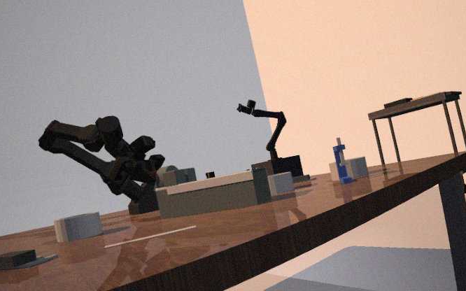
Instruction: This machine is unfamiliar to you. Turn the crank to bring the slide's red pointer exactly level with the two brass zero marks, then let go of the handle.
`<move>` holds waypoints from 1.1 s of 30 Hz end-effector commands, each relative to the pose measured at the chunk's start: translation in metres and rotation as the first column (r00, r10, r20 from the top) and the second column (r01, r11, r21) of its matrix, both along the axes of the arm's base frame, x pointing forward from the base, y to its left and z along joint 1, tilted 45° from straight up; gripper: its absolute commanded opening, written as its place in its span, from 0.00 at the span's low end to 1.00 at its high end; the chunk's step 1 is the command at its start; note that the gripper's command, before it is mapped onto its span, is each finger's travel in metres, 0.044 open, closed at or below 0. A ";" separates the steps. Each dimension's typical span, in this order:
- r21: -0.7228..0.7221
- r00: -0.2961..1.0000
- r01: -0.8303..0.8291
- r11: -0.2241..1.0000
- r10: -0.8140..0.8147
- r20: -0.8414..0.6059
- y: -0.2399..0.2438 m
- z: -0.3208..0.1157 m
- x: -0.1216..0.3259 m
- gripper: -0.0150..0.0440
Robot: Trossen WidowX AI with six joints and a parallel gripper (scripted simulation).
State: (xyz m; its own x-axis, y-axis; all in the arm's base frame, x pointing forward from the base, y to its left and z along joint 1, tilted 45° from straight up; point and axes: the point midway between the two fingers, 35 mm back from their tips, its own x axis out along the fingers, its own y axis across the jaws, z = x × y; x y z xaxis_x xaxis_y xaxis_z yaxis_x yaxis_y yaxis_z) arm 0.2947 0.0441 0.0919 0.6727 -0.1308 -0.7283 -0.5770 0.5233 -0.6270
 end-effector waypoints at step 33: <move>0.000 1.000 0.001 1.000 -0.001 0.023 -0.003 0.013 0.006 0.25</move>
